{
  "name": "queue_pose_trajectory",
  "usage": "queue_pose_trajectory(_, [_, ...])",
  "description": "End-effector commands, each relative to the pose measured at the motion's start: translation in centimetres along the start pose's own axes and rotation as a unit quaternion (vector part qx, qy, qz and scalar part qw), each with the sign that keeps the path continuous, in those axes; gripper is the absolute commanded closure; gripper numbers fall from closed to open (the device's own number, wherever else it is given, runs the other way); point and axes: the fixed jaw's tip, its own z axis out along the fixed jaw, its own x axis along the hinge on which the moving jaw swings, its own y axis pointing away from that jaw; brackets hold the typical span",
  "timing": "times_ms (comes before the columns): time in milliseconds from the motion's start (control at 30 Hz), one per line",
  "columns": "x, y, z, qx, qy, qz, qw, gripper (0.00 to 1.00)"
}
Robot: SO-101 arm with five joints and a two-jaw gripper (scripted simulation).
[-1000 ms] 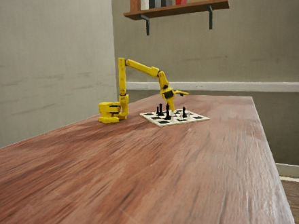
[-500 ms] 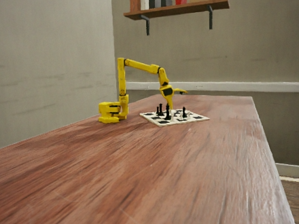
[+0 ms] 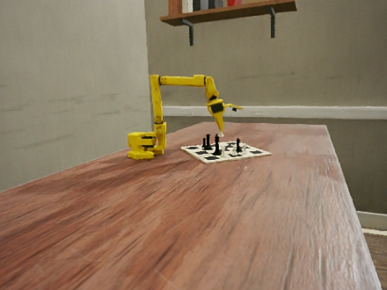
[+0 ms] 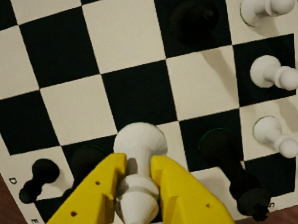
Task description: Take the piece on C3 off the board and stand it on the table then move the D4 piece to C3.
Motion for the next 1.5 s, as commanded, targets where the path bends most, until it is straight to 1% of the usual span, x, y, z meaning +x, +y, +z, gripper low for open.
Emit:
queue_pose_trajectory(0, [-0.5,-0.2,-1.3,0.001,-0.012,0.000,1.000,1.00])
queue_pose_trajectory(300, [-0.7,-0.2,-1.9,0.001,-0.012,0.000,1.000,1.00])
queue_pose_trajectory(500, [-0.7,-0.2,-2.0,0.001,-0.012,0.000,1.000,1.00])
queue_pose_trajectory(667, [-0.7,0.3,-2.0,-0.002,-0.012,-0.009,1.000,1.00])
queue_pose_trajectory(733, [-0.6,1.2,-2.0,-0.008,-0.013,-0.028,0.999,1.00])
queue_pose_trajectory(800, [-0.6,2.6,-2.0,-0.016,-0.013,-0.058,0.998,1.00])
queue_pose_trajectory(900, [-0.5,5.6,-2.1,-0.033,-0.013,-0.117,0.992,1.00])
queue_pose_trajectory(1067, [-0.4,10.8,-2.2,-0.061,-0.014,-0.215,0.975,1.00])
queue_pose_trajectory(1167, [-0.3,13.1,-2.3,-0.072,-0.015,-0.252,0.965,1.00])
queue_pose_trajectory(1233, [-0.3,13.1,-2.3,-0.072,-0.015,-0.252,0.965,1.00])
queue_pose_trajectory(1333, [-0.3,14.3,-2.3,-0.077,-0.015,-0.269,0.960,1.00])
queue_pose_trajectory(1467, [-0.3,14.5,-2.3,-0.078,-0.015,-0.272,0.959,1.00])
